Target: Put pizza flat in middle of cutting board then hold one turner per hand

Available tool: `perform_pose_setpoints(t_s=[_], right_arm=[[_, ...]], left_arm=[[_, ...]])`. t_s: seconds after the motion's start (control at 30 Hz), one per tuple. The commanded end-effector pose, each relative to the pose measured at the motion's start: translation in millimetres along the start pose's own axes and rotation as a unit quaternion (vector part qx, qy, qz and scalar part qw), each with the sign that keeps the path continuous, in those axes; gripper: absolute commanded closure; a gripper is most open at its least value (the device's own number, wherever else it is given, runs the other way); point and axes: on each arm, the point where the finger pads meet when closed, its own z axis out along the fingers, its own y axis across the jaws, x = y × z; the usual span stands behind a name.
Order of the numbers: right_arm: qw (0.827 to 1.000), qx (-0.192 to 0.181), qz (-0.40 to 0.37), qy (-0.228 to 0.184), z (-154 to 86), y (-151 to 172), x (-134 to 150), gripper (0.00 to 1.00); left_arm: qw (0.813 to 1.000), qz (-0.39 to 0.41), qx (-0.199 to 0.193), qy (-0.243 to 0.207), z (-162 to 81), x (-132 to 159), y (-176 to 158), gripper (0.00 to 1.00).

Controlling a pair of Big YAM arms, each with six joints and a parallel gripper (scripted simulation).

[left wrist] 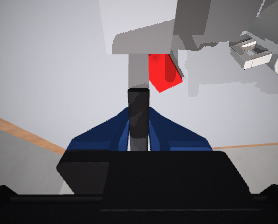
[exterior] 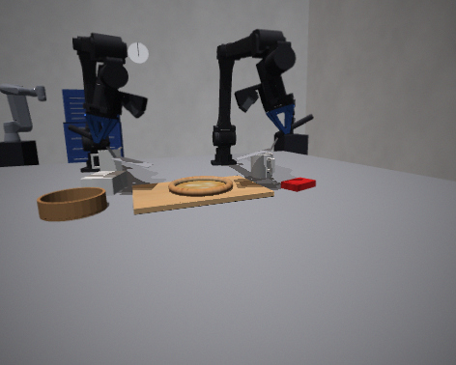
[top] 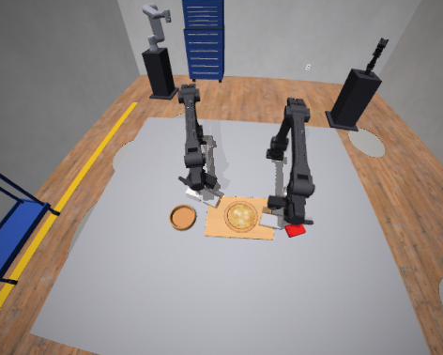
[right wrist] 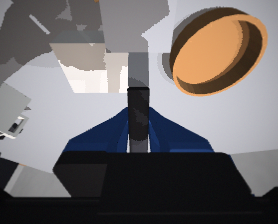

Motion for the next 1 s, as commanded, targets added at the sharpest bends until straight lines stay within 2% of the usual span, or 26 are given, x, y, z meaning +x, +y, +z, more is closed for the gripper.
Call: perform_pose_setpoints(t_s=[0.0,0.03,0.1,0.13,0.17,0.23,0.37,0.97], right_arm=[[0.999,0.029,0.012,-0.02,-41.3,-15.5,-1.7,0.94],[0.999,0.025,0.01,-0.018,-31.0,-18.2,-5.0,0.94],[1.0,0.018,0.006,-0.013,-26.2,-13.5,-3.3,0.94],[1.0,0.018,0.006,-0.013,-20.4,-7.1,-0.6,0.94],[1.0,0.017,0.006,-0.012,-18.2,-5.5,-0.4,0.94],[1.0,0.013,0.005,-0.01,-19.2,-3.5,1.2,0.94],[1.0,0.013,0.005,-0.01,-19.2,-3.5,1.2,0.94],[1.0,0.013,0.005,-0.01,-19.2,-3.5,1.2,0.94]], left_arm=[[1.0,-0.002,0.003,-0.003,8.3,1.5,-2.8,0.94],[1.0,0.0,0.008,-0.004,6.6,1.6,-4.4,0.94],[1.0,0.001,0.013,-0.005,6.5,0.9,-6.9,0.94],[1.0,-0.001,0.007,-0.003,6.3,1.7,-3.8,0.94],[1.0,-0.004,-0.004,-0.001,-3.7,5.4,-1.2,0.94],[1.0,-0.006,-0.011,0.001,-12.7,7.7,-2.2,0.94],[1.0,-0.004,-0.004,-0.001,-4.5,5.5,-1.6,0.94],[1.0,-0.004,-0.004,-0.001,-4.5,5.5,-1.6,0.94]])
